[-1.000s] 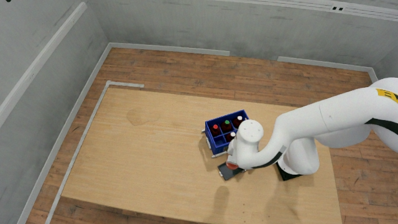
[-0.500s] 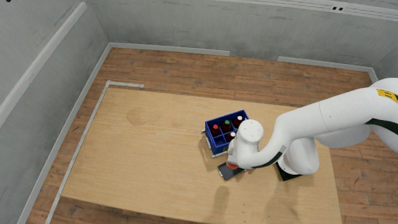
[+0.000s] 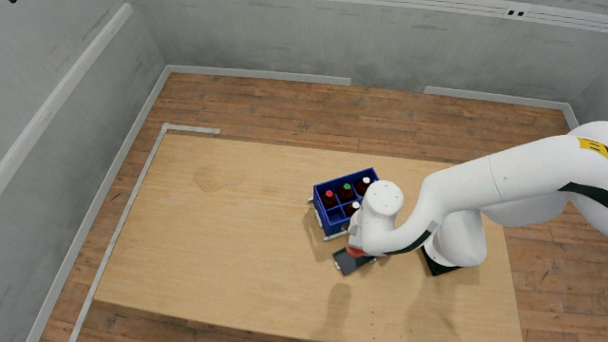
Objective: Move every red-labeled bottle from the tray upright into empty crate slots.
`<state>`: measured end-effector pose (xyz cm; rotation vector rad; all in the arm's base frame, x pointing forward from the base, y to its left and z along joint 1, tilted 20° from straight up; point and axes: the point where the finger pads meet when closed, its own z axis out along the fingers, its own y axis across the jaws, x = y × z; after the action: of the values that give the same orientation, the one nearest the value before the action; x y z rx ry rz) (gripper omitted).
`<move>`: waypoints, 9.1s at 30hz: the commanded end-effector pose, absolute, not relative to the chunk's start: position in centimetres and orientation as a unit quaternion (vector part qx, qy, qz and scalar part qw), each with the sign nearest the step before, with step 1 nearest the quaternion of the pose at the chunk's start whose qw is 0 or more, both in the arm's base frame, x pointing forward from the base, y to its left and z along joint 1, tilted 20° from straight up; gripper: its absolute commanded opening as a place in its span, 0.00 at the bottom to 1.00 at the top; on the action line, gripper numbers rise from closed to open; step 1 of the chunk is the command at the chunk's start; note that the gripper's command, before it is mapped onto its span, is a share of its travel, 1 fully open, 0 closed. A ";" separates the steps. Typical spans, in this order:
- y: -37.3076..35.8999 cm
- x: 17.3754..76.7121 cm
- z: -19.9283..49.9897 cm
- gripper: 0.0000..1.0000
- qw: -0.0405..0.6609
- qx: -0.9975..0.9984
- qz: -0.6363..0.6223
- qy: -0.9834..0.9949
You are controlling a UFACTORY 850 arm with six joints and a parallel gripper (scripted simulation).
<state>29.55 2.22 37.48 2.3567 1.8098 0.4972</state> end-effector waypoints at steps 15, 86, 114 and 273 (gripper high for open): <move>0.8 29.0 37.2 0.00 0.065 0.780 0.166 0.599; -10.4 24.2 34.4 0.00 0.065 0.780 0.166 0.599; -15.0 22.2 33.2 0.00 0.065 0.780 0.166 0.599; -18.2 22.3 27.6 0.00 0.065 0.780 0.166 0.599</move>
<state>22.07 -18.16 27.94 2.3572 1.8098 0.5000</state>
